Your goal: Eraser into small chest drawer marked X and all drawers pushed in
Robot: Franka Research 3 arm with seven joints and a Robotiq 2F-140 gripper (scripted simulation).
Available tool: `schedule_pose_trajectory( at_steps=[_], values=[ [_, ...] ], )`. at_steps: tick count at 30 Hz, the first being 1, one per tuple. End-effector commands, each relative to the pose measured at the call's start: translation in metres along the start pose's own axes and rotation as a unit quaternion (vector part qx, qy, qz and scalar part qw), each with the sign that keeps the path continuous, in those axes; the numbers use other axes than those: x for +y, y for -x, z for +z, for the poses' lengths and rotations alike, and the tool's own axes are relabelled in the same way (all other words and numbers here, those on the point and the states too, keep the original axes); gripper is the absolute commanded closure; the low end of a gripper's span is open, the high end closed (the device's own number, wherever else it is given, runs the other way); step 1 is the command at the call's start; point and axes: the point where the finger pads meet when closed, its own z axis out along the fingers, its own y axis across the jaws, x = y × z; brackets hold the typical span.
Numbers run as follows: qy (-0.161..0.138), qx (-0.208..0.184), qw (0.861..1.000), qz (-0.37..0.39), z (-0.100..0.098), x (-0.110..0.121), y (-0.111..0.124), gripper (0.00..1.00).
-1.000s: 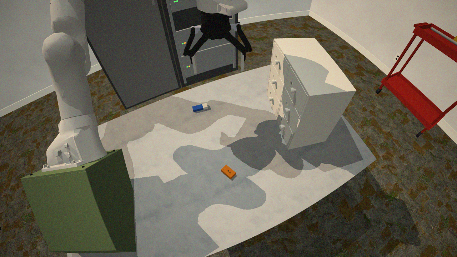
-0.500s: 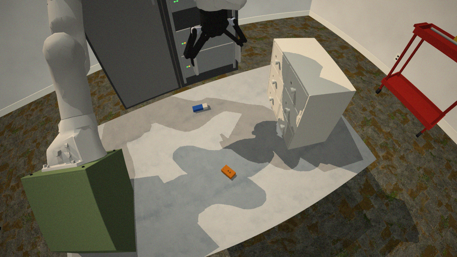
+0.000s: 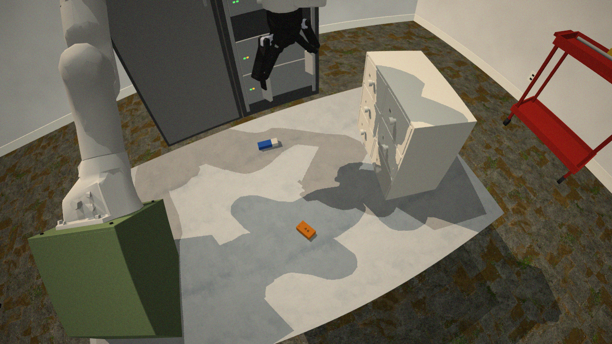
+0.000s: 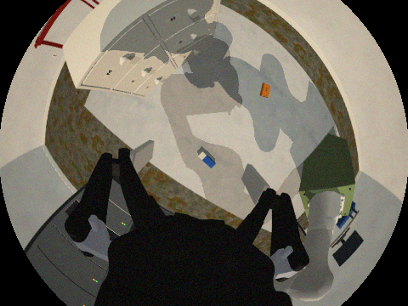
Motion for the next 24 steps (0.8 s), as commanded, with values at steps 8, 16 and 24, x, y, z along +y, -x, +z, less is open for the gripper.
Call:
schedule_pose_trajectory(
  at_steps=[8,16,24],
  values=[
    [-0.005,-0.003,0.979,-0.202,0.001,-0.007,0.01,0.0],
    [-0.005,-0.002,0.965,-0.263,0.002,-0.011,0.016,0.0],
    [-0.005,-0.002,0.944,-0.329,0.003,-0.016,0.022,0.0]
  ],
)
